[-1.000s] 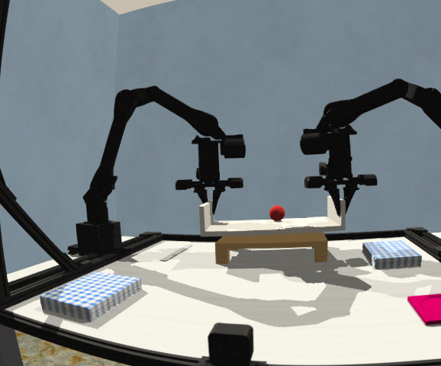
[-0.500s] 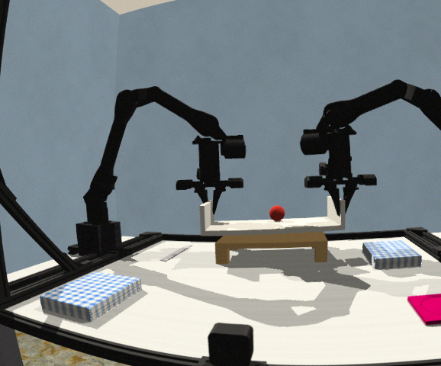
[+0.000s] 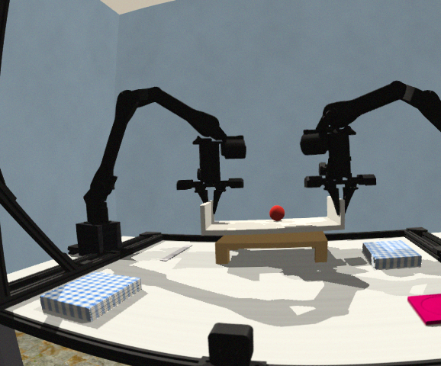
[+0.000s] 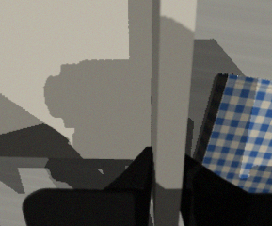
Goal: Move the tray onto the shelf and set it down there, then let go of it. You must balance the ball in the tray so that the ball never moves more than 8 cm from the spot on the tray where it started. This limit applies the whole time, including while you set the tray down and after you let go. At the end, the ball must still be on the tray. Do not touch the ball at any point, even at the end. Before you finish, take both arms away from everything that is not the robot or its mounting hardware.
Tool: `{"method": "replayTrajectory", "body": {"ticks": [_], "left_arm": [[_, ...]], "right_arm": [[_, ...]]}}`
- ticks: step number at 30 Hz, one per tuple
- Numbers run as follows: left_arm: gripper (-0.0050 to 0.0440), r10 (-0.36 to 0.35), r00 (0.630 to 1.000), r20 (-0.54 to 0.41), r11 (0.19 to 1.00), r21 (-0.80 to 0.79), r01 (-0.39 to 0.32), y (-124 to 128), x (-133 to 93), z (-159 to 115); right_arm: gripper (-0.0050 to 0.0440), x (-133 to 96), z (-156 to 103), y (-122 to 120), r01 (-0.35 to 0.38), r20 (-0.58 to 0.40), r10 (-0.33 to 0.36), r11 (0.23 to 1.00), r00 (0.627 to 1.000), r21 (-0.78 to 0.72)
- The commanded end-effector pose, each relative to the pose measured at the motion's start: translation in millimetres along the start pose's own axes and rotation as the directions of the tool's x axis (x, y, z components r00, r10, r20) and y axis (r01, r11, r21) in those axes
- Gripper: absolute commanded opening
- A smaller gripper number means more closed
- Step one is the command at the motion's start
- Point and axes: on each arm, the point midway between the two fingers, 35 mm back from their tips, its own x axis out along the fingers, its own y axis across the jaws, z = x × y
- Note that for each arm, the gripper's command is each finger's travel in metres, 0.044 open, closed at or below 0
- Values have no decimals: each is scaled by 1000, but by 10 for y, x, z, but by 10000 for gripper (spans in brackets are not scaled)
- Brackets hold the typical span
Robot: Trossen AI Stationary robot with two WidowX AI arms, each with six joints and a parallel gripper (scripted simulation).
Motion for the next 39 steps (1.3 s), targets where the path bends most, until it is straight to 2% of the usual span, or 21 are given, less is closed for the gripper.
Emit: {"method": "replayTrajectory", "body": {"ticks": [1, 12, 15, 39], "left_arm": [[20, -3, 999, 33, 1000, -1, 3, -5, -33, 39], [20, 0, 1000, 0, 1000, -1, 0, -8, -17, 71], [20, 0, 1000, 21, 1000, -1, 0, -8, -30, 64], [20, -5, 1000, 10, 1000, -1, 5, -5, 41, 74]], "right_arm": [[20, -5, 40, -6, 2, 35, -2, 1000, 999, -1], [20, -22, 72, -9, -1, 2, 1, 1000, 1000, -1], [20, -9, 65, -9, -1, 22, 1, 1000, 1000, -1], [20, 32, 75, -7, 4, 12, -4, 1000, 1000, -1]]}}
